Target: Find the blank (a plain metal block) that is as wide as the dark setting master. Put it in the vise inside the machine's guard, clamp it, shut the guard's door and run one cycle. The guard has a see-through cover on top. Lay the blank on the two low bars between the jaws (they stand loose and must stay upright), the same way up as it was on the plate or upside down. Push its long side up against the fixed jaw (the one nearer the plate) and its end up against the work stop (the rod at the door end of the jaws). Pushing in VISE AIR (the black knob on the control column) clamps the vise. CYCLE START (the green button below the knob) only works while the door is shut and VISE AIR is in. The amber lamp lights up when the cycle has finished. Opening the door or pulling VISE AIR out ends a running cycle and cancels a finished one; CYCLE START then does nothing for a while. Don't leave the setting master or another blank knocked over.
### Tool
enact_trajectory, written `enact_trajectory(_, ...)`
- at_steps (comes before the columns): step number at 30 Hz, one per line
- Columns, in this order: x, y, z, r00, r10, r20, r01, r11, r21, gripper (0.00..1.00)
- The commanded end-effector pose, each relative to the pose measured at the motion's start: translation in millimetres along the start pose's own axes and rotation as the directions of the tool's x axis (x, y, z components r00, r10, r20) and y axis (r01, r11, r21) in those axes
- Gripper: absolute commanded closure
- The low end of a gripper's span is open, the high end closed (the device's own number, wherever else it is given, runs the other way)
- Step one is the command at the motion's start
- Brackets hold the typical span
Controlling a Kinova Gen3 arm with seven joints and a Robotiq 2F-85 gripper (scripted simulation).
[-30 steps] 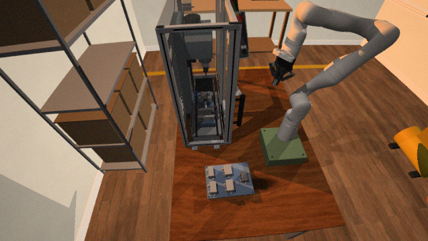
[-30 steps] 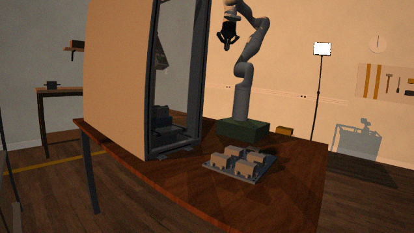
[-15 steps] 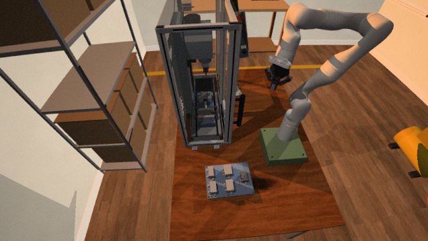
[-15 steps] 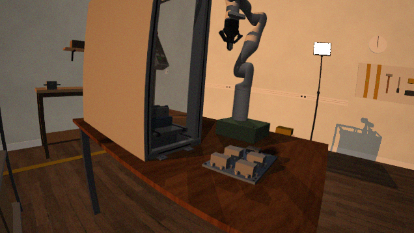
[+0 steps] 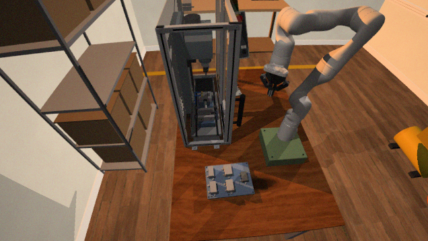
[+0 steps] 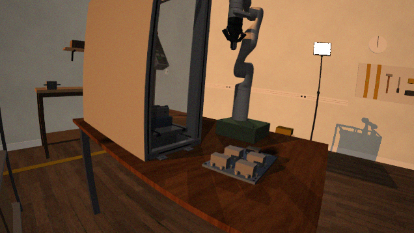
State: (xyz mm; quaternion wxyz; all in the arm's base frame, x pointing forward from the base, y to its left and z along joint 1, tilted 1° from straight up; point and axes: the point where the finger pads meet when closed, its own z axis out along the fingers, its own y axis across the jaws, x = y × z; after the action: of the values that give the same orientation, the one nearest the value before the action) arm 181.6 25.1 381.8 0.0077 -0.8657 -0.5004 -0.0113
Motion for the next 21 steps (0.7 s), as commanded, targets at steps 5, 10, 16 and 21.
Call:
enact_trajectory(5, 41.4, 0.1, 4.0, 0.999, -0.038, 0.021, 0.038, 0.999, 0.013, 0.9)
enact_trajectory(10, 41.4, 0.1, 4.0, 0.999, -0.038, 0.021, 0.038, 0.999, 0.013, 0.9)
enact_trajectory(16, 41.4, 0.1, 4.0, 0.991, -0.13, 0.02, 0.13, 0.991, 0.015, 0.9)
enact_trajectory(21, 41.4, 0.0, 4.0, 0.964, -0.265, 0.018, 0.265, 0.964, 0.017, 0.9)
